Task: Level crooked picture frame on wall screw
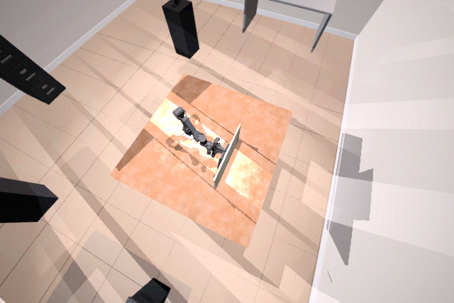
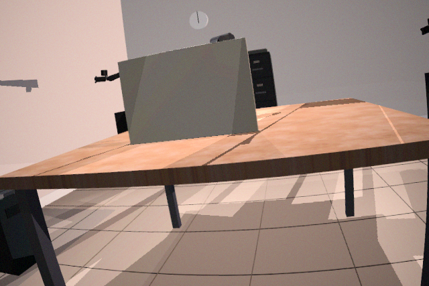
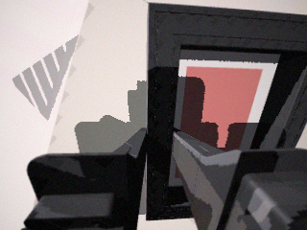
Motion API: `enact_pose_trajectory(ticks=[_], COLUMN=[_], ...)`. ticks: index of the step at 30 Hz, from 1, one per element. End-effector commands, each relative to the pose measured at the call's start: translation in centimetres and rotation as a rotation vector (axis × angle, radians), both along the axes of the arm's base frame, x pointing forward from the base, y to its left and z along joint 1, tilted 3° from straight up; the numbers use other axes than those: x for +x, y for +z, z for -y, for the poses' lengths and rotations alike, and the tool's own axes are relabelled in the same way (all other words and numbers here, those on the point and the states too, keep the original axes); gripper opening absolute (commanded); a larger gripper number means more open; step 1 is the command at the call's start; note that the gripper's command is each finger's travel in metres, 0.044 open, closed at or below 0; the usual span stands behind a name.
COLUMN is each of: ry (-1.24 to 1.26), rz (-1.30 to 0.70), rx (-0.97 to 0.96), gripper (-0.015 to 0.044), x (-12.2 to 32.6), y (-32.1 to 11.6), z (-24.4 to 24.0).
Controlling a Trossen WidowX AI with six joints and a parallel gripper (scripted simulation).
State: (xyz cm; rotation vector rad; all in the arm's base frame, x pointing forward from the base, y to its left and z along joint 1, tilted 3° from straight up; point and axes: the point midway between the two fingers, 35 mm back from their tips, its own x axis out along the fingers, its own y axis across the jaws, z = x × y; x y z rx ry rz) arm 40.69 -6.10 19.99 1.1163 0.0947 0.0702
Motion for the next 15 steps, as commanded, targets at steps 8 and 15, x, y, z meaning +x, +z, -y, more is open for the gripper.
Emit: enact_pose_trajectory(ticks=[8, 15], ry=[-0.001, -0.001], rz=[0.018, 0.018], rx=[-0.003, -0.003], gripper=[0.0, 0.0], x=[0.1, 0.1], y=[0.56, 0.41], z=[0.13, 0.21])
